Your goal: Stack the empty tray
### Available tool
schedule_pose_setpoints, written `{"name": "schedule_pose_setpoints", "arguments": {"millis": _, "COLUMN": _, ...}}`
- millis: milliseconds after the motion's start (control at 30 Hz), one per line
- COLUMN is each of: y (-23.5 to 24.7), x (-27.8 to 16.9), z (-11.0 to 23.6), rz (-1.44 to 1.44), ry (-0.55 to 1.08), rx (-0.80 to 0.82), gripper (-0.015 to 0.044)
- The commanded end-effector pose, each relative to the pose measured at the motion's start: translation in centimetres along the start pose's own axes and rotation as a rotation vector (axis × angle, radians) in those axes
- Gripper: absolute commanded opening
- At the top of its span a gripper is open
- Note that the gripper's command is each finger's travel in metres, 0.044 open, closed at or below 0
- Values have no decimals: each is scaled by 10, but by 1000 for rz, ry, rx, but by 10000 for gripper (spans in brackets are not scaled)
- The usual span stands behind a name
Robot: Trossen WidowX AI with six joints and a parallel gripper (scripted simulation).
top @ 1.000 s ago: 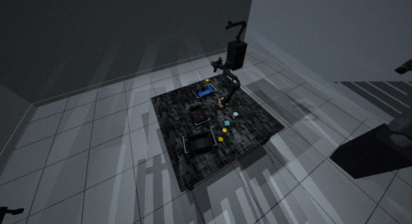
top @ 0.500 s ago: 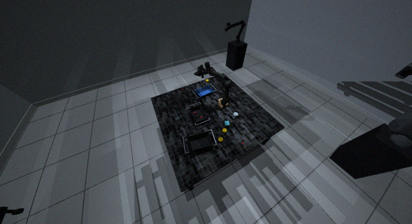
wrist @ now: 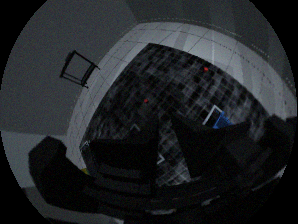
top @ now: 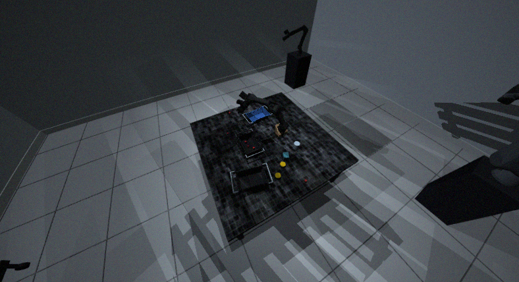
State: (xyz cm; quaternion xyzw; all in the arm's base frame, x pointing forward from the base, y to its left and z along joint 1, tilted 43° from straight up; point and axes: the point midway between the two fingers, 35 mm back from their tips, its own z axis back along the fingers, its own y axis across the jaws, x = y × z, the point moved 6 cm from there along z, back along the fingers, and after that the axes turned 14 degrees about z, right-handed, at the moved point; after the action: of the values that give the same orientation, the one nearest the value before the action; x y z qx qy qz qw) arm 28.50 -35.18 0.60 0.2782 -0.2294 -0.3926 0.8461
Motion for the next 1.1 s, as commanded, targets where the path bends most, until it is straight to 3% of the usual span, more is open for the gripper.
{"name": "schedule_pose_setpoints", "arguments": {"millis": 0, "y": 43, "x": -22, "z": -49, "rz": 313, "ry": 282, "rx": 7, "gripper": 89}}
{"name": "schedule_pose_setpoints", "arguments": {"millis": 300, "y": 102, "x": -71, "z": -100, "rz": 751, "ry": 705, "rx": 144, "gripper": 89}}
{"name": "schedule_pose_setpoints", "arguments": {"millis": 667, "y": 102, "x": -74, "z": -103, "rz": 753, "ry": 708, "rx": 145, "gripper": 89}}
{"name": "schedule_pose_setpoints", "arguments": {"millis": 1067, "y": 97, "x": -101, "z": -137, "rz": 753, "ry": 707, "rx": 147, "gripper": 89}}
